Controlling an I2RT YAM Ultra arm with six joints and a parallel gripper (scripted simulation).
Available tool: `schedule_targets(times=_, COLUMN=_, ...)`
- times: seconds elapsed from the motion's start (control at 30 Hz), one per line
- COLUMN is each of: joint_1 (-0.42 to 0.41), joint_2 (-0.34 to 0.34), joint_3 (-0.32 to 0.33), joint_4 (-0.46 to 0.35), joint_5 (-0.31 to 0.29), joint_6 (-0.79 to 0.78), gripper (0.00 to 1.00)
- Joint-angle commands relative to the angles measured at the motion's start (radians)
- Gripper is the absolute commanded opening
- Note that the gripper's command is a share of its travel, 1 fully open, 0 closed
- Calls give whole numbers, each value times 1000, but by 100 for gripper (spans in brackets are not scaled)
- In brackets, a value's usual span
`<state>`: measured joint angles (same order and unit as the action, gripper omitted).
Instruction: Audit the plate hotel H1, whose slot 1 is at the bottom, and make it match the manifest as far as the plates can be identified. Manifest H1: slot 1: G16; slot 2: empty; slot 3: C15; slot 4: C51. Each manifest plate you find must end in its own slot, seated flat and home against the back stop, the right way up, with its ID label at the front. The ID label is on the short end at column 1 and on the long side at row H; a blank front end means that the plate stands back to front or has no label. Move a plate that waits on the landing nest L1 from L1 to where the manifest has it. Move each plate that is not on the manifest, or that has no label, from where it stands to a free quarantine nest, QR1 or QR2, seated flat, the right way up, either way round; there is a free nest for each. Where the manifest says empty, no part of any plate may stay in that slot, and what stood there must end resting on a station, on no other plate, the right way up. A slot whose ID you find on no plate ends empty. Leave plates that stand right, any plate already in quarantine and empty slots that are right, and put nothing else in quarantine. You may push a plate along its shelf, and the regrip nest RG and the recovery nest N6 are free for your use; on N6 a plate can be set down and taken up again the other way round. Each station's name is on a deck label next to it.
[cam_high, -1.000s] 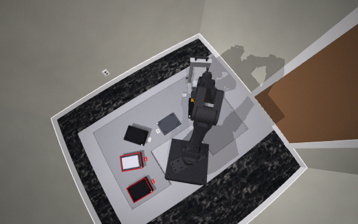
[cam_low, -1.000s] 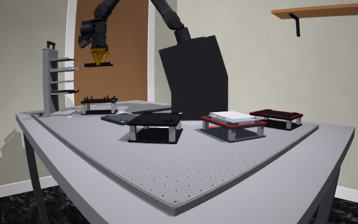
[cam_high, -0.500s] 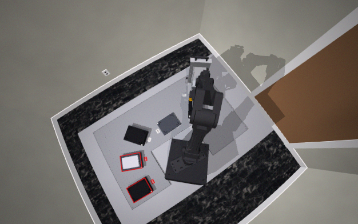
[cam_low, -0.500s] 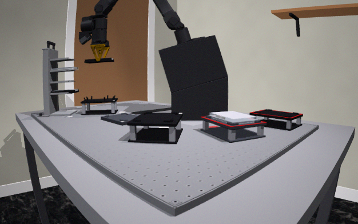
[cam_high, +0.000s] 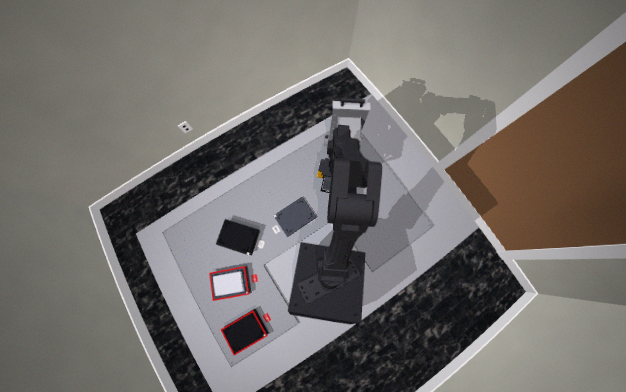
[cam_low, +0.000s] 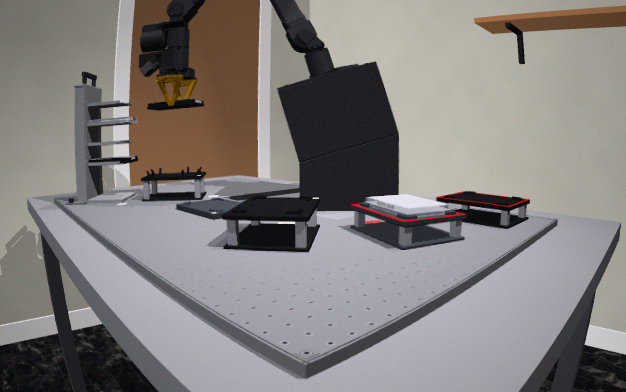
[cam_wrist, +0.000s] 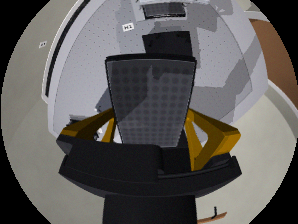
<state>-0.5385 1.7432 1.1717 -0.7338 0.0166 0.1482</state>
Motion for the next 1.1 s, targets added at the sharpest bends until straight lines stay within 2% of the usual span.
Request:
schedule_targets(times=0.0, joint_1=27, joint_2=-28, joint_3=-11, joint_4=13, joint_5=15, joint_6=97, gripper=86)
schedule_targets(times=0.47, joint_1=146, joint_2=-70, joint_3=-84, joint_4=38, joint_5=48, joint_6=411, gripper=86)
schedule_targets(times=0.77, joint_1=218, joint_2=-89, joint_3=-121, joint_4=51, joint_5=68, joint_6=514, gripper=86)
schedule_targets(times=1.07, joint_1=312, joint_2=-117, joint_3=-175, joint_4=68, joint_5=93, joint_6=755, gripper=86)
